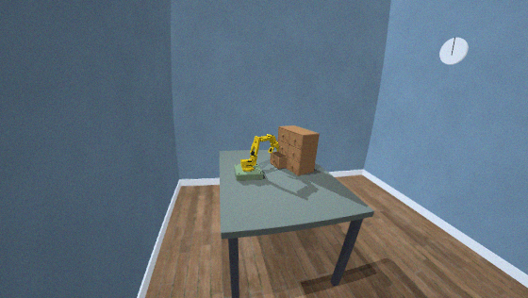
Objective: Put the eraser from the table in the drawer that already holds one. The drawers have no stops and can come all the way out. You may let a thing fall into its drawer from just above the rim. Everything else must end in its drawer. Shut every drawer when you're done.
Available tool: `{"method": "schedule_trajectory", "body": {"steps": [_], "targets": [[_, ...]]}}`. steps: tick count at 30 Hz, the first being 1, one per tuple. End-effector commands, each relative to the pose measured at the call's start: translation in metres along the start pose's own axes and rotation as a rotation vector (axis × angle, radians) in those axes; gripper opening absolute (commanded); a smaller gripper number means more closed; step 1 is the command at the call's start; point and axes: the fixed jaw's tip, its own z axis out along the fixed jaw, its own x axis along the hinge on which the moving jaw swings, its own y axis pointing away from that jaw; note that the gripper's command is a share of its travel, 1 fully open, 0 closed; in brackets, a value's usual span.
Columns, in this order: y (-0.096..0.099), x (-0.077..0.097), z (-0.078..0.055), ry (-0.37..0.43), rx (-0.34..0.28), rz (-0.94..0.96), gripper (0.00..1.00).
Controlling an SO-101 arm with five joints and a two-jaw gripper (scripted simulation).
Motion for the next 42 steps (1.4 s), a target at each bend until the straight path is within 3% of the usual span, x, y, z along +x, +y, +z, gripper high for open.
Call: {"method": "schedule_trajectory", "body": {"steps": [1, 5, 20, 31, 39, 42], "targets": [[-0.003, 0.003, -0.005, 0.016, 0.005, 0.003, 0.31], [-0.003, 0.003, -0.005, 0.016, 0.005, 0.003, 0.31], [-0.001, -0.024, -0.031, 0.015, 0.005, 0.008, 0.31], [-0.001, -0.044, -0.042, 0.015, 0.004, 0.011, 0.31], [-0.001, -0.044, -0.042, 0.015, 0.004, 0.011, 0.31], [-0.001, -0.051, -0.052, 0.036, 0.006, 0.010, 0.31]]}}
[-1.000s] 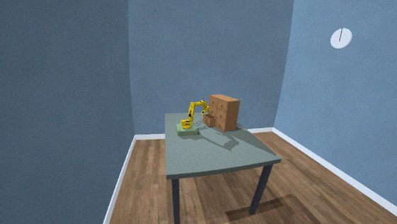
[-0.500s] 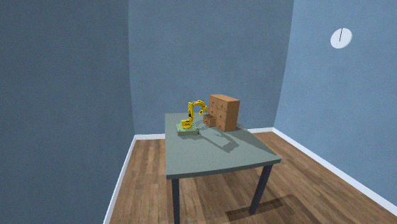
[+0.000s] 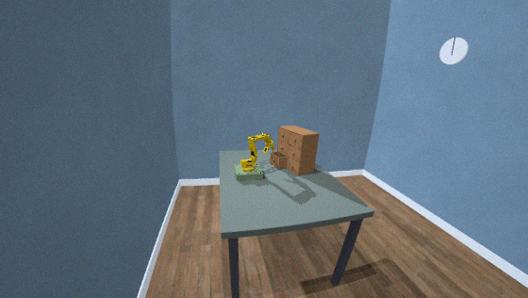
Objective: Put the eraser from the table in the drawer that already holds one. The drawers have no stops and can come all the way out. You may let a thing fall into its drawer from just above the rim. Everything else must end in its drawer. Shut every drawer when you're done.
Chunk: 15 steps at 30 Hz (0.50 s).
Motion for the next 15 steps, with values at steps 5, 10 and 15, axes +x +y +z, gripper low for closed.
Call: {"method": "schedule_trajectory", "body": {"steps": [5, 10, 15], "targets": [[-0.002, -0.016, -0.023, 0.065, 0.008, 0.003, 0.31], [-0.002, -0.029, -0.033, 0.099, 0.011, 0.003, 0.31], [-0.002, -0.037, -0.038, 0.120, 0.013, 0.002, 0.31]]}}
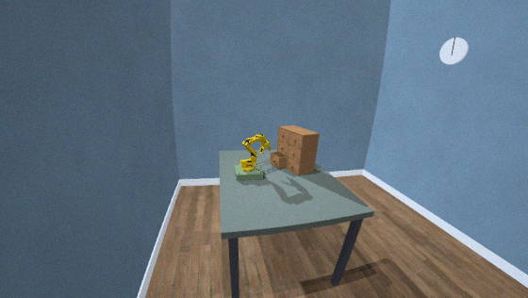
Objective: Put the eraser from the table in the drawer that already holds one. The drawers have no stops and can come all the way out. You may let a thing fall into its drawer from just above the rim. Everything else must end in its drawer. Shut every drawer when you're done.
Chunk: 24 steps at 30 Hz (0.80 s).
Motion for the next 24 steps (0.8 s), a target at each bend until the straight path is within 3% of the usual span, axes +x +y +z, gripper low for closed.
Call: {"method": "schedule_trajectory", "body": {"steps": [1, 9, 24], "targets": [[-0.002, -0.009, -0.007, 0.027, 0.008, 0.003, 0.31], [-0.002, -0.030, -0.013, 0.083, 0.013, 0.002, 0.31], [-0.002, -0.030, -0.013, 0.083, 0.013, 0.002, 0.31]]}}
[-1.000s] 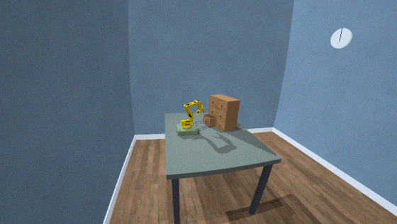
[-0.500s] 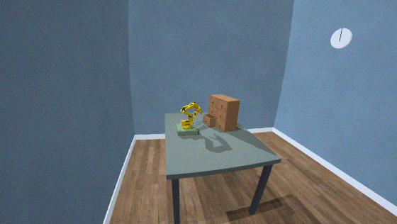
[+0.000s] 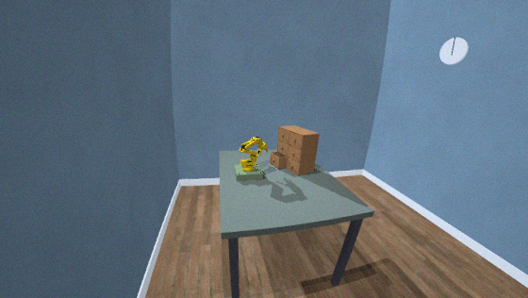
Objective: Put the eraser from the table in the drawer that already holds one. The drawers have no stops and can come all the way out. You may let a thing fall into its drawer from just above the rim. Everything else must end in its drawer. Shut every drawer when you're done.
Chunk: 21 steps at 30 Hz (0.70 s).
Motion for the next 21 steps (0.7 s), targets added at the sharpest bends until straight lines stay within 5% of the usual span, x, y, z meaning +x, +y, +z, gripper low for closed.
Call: {"method": "schedule_trajectory", "body": {"steps": [1, 9, 21], "targets": [[-0.001, -0.005, 0.001, -0.016, 0.006, 0.004, 0.31], [-0.001, -0.005, 0.001, -0.016, 0.006, 0.004, 0.31], [0.002, -0.017, 0.024, 0.183, -0.006, -0.036, 0.27]]}}
